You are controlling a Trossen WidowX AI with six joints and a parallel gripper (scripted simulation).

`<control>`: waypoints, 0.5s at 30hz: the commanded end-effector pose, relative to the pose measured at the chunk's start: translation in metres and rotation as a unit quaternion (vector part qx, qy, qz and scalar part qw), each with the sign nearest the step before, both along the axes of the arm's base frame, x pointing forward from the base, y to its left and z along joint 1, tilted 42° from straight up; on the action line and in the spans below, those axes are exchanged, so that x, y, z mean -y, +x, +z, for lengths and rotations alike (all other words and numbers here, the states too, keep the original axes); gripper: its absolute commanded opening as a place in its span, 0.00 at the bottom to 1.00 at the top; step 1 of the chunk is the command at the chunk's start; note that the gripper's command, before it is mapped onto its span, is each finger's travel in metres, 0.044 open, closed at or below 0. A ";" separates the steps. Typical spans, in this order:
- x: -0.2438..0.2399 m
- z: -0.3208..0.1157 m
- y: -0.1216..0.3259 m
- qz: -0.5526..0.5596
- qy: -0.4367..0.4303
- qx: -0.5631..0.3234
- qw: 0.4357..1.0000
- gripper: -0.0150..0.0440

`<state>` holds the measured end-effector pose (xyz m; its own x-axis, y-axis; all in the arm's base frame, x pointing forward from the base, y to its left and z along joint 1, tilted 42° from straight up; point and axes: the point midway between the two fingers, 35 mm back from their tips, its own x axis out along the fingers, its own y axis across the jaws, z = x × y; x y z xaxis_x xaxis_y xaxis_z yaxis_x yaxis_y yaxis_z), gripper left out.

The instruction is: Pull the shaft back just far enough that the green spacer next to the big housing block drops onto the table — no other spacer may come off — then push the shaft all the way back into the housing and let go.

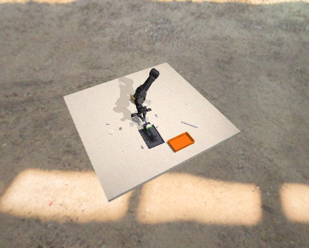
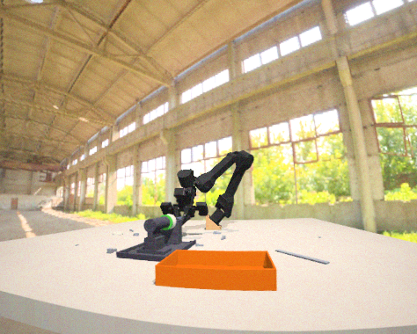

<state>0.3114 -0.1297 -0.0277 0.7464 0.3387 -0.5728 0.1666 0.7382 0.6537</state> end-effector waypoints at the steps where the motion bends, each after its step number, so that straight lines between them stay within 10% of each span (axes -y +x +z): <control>1: -0.001 0.000 -0.001 0.003 0.000 0.002 1.000 0.25; 15: -0.001 0.000 -0.002 0.003 0.000 0.002 1.000 0.25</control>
<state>0.3095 -0.1294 -0.0276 0.7463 0.3387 -0.5730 0.1668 0.7382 0.6536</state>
